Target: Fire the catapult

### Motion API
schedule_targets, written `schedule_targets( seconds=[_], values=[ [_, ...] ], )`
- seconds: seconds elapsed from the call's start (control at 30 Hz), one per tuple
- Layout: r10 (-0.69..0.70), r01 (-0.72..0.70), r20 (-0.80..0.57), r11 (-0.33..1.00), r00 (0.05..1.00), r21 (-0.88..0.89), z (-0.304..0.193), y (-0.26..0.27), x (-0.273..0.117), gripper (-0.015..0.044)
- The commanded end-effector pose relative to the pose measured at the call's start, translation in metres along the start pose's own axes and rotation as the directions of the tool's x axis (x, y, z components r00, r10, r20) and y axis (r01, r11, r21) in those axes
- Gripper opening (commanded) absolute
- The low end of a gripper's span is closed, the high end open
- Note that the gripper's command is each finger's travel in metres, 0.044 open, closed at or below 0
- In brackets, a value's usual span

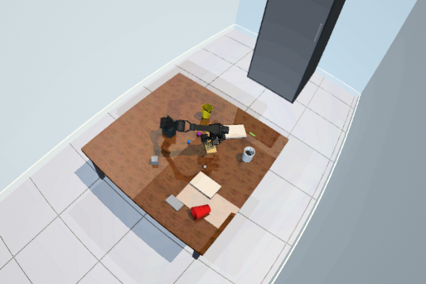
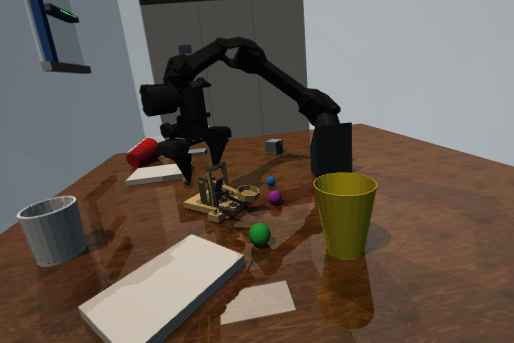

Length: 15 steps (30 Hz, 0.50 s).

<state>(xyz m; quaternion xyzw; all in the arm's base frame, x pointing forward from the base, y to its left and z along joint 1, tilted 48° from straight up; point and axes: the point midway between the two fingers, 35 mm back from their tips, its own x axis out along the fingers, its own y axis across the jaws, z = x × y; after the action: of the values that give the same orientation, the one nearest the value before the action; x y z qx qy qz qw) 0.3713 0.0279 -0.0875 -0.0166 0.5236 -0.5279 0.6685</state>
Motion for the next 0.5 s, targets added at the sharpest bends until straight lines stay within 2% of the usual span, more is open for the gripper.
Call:
schedule_targets(
  seconds=[0.0, 0.47],
  values=[
    [-0.001, 0.001, 0.003, 1.000, 1.000, -0.006, 0.000, 0.000, 0.007, 0.0440],
    [-0.002, 0.002, 0.003, 1.000, 1.000, -0.006, 0.000, 0.000, 0.030, 0.0440]
  ],
)
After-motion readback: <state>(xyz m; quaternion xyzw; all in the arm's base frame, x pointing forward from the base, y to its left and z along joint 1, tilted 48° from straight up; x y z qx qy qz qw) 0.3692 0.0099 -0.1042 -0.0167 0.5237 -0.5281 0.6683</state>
